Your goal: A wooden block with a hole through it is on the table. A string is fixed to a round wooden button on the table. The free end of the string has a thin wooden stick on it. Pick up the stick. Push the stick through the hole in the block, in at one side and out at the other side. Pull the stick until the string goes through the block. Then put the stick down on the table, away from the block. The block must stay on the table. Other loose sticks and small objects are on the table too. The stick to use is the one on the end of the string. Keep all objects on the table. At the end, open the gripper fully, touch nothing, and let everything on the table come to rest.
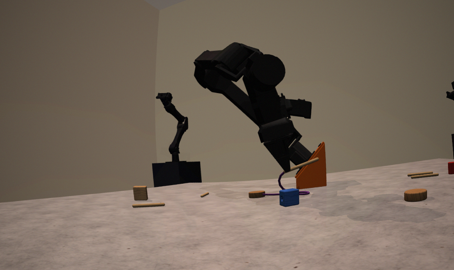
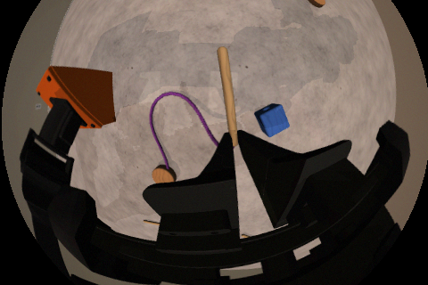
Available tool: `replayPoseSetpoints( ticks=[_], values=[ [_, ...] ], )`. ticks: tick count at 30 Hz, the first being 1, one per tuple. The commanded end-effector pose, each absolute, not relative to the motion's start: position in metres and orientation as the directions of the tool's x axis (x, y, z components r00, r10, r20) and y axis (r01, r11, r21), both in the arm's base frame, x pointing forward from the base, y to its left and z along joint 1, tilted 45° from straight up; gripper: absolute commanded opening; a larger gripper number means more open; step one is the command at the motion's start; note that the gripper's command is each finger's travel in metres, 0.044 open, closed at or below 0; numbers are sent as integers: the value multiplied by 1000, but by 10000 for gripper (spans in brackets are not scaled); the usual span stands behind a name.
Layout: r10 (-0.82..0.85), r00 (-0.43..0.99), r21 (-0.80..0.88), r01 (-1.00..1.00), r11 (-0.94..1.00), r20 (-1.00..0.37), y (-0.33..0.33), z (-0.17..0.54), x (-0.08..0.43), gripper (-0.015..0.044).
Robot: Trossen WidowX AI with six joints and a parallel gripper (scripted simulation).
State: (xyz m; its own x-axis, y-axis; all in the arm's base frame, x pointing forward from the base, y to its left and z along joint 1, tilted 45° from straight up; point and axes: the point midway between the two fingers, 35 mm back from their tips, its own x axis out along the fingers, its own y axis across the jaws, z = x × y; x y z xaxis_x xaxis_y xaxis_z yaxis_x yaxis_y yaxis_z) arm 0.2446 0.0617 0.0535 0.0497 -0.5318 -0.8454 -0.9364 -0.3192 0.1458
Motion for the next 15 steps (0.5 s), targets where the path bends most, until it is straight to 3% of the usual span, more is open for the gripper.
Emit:
replayPoseSetpoints(
  ticks=[1, 15],
  values=[
    [-524, 44, 173, -918, -357, -850, 58, 56, 242, 0],
    [-503, 33, 249, -840, -482, -864, 43, 66, 234, 0]
  ],
)
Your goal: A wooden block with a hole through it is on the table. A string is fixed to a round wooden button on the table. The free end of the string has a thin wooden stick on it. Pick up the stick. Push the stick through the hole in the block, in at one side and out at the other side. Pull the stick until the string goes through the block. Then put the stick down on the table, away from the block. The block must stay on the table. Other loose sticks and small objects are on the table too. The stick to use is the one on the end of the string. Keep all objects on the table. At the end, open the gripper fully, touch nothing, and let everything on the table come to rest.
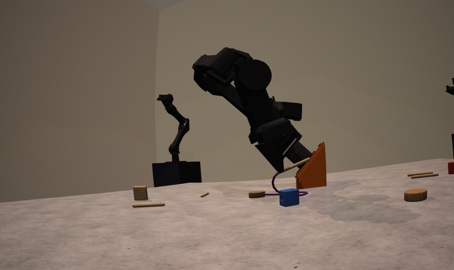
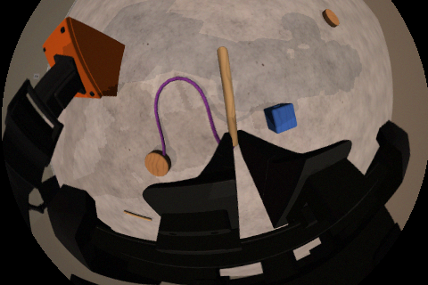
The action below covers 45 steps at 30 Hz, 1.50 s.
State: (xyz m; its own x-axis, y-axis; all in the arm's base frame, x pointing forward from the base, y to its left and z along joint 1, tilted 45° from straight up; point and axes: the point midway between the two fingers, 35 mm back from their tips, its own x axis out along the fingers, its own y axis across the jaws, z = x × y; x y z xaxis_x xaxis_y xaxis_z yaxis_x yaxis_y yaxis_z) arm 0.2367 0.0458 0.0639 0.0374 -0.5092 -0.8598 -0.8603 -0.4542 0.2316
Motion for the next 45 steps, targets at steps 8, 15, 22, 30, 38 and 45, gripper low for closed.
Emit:
replayPoseSetpoints(
  ticks=[8, 15, 22, 30, 38, 45],
  values=[
    [-490, 28, 285, -784, -551, -871, 35, 70, 229, 0],
    [-488, 27, 293, -770, -567, -872, 33, 72, 228, 0],
    [-492, 34, 286, -779, -559, -870, 33, 73, 232, 0],
    [-498, 49, 280, -777, -564, -866, 31, 78, 241, 0],
    [-503, 63, 275, -775, -569, -862, 30, 83, 249, 0],
    [-507, 75, 269, -776, -570, -858, 28, 87, 257, 0]
  ],
)
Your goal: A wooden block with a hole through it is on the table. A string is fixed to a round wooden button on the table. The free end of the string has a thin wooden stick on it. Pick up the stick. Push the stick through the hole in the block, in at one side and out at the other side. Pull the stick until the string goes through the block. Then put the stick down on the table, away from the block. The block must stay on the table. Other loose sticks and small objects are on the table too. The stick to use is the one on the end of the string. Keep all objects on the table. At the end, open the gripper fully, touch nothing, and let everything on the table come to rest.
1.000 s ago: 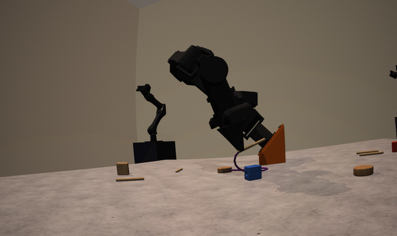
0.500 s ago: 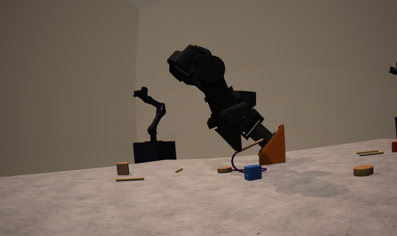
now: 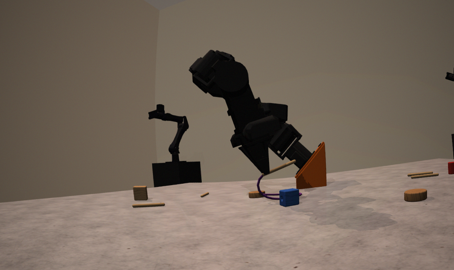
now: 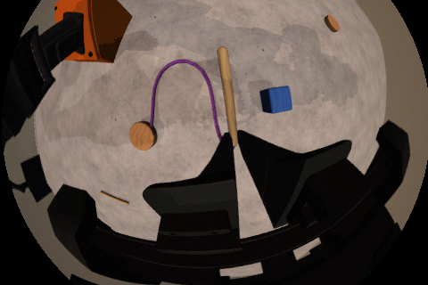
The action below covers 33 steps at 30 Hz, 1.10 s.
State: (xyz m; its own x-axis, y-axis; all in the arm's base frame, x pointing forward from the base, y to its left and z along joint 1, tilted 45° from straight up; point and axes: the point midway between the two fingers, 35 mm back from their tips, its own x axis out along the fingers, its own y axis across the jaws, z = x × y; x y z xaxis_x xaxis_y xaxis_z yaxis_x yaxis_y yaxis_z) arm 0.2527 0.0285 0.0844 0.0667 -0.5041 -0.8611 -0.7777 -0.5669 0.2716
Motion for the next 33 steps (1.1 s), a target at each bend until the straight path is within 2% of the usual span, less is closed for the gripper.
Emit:
replayPoseSetpoints(
  ticks=[1, 33],
  values=[
    [-508, 77, 268, -776, -571, -858, 28, 88, 258, 0],
    [-537, 129, 257, -770, -584, -834, 17, 110, 291, 0]
  ],
)
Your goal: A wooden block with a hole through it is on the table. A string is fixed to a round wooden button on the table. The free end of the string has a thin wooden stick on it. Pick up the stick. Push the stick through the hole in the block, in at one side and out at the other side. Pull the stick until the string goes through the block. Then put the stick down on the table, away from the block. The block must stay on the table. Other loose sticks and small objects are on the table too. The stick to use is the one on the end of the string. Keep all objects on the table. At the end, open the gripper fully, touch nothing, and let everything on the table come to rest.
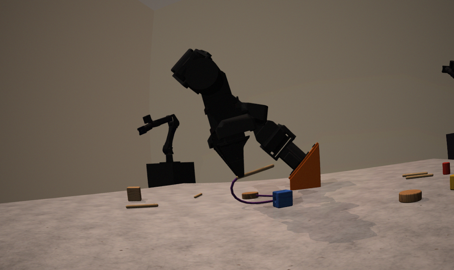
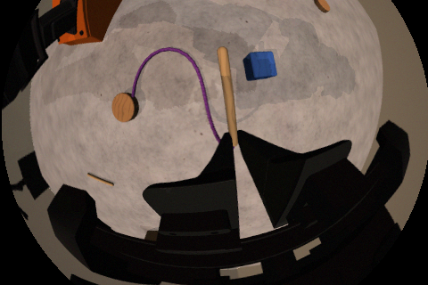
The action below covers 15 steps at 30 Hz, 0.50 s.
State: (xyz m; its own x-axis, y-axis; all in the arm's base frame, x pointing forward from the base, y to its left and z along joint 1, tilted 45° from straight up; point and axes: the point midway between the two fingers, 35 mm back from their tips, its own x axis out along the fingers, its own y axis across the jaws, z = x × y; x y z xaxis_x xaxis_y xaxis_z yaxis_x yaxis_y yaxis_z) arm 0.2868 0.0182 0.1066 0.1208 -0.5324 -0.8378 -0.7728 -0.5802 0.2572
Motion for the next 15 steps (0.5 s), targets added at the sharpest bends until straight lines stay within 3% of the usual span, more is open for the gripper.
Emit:
replayPoseSetpoints(
  ticks=[1, 15],
  values=[
    [-538, 130, 257, -770, -584, -833, 17, 111, 292, 0],
    [-553, 151, 254, -769, -587, -820, 11, 121, 305, 0]
  ],
)
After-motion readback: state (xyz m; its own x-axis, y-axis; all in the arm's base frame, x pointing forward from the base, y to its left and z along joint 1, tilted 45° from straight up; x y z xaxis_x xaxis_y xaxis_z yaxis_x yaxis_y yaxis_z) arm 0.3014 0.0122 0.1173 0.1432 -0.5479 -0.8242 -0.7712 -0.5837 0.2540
